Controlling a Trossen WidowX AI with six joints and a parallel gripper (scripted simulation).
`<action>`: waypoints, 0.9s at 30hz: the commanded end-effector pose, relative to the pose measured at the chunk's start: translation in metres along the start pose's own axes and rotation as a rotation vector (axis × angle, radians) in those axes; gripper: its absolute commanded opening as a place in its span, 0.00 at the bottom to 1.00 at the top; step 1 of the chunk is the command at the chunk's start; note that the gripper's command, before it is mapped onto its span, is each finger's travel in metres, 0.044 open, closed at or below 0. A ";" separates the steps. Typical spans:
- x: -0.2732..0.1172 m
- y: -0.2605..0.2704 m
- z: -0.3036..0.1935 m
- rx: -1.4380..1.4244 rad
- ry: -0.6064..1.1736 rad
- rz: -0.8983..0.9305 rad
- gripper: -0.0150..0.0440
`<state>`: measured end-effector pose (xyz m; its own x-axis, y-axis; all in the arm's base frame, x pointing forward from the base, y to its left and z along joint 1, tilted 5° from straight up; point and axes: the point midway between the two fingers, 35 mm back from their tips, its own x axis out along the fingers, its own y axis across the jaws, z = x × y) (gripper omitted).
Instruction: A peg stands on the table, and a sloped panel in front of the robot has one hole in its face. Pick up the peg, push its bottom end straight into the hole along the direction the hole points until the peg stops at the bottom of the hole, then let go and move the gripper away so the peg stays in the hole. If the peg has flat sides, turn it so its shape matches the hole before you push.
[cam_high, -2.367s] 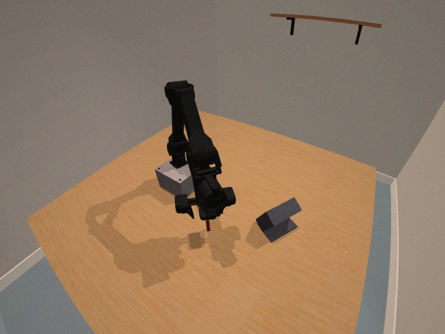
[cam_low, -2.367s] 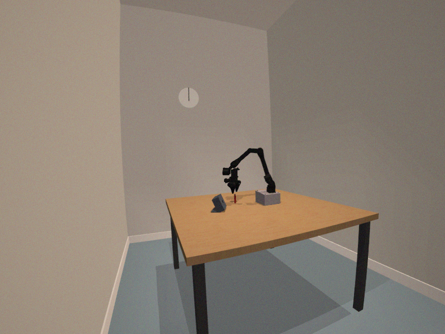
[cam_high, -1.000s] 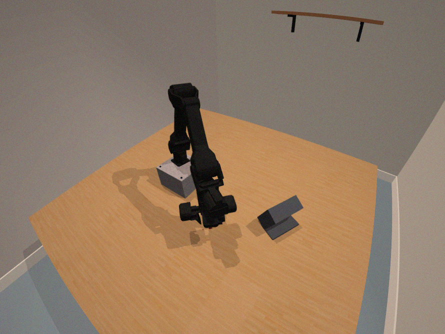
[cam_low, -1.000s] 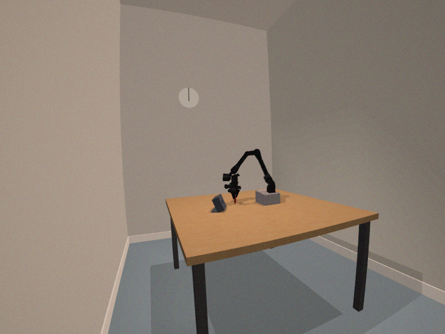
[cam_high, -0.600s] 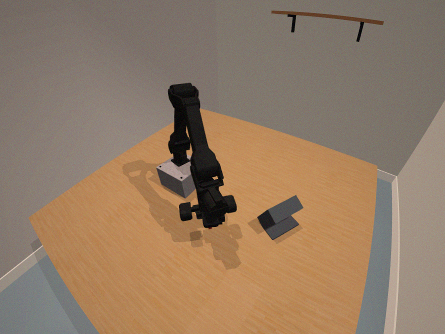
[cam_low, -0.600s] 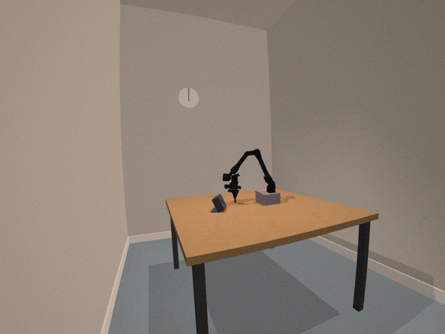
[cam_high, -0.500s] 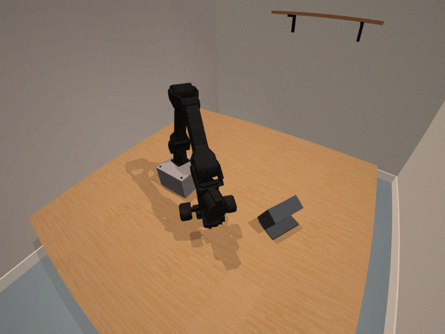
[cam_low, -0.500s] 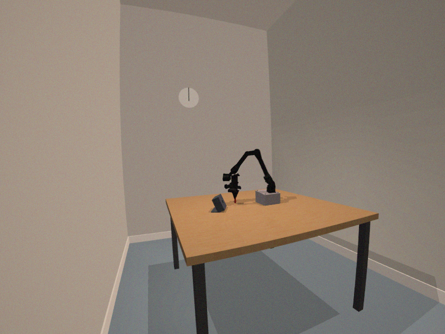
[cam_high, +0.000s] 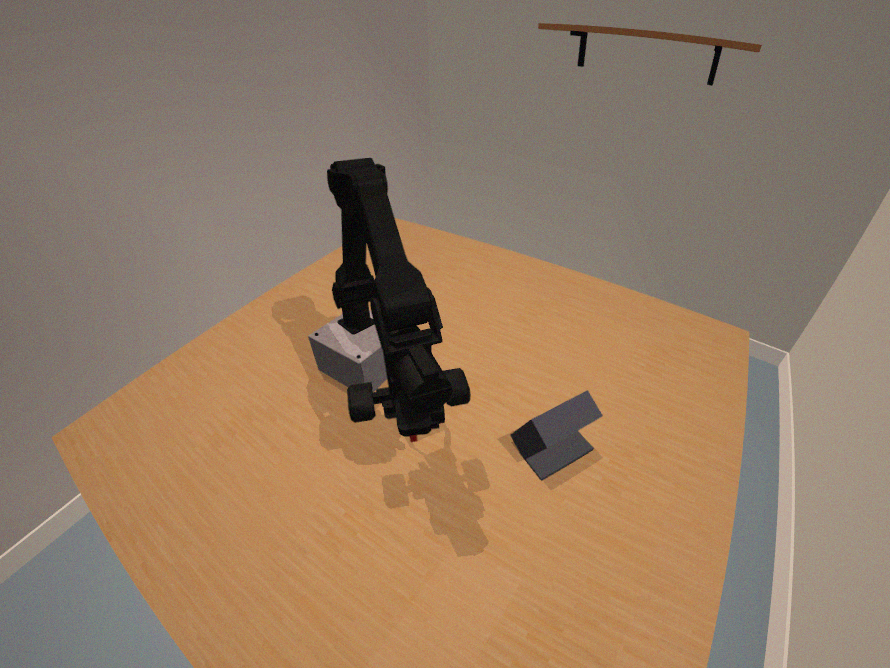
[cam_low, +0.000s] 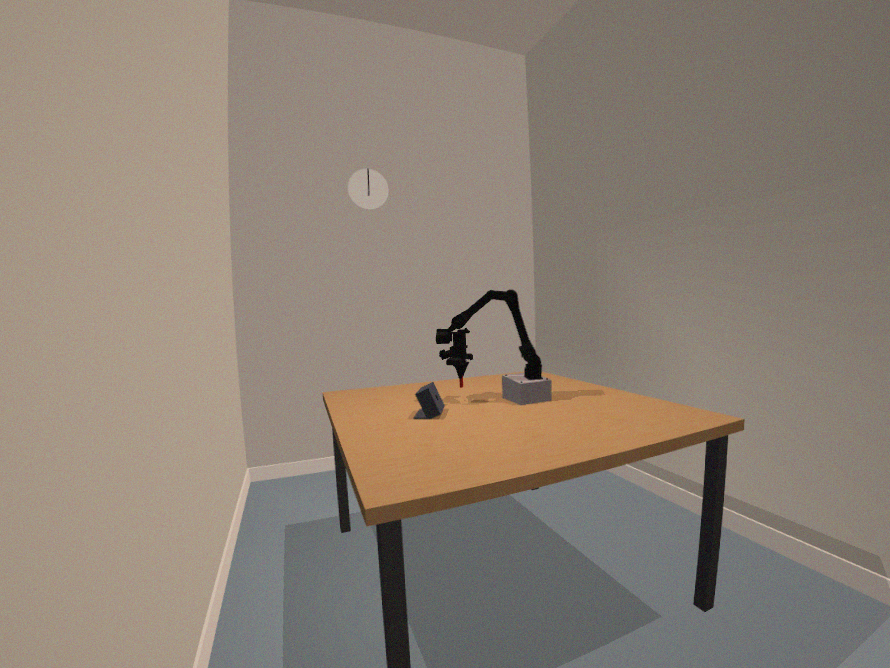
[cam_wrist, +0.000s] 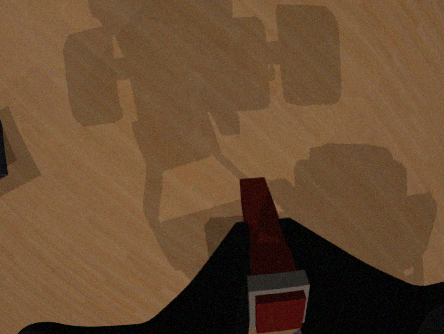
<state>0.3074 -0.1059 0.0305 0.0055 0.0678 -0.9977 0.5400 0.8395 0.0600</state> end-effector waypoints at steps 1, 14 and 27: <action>-0.019 0.000 0.000 -0.004 -0.004 0.005 0.25; -0.017 0.008 0.001 -0.027 -0.038 -0.023 0.25; -0.010 0.022 0.002 -0.061 -0.094 -0.063 0.25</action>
<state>0.3196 -0.0914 0.0417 0.0448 -0.0163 -0.9989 0.4908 0.8712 0.0077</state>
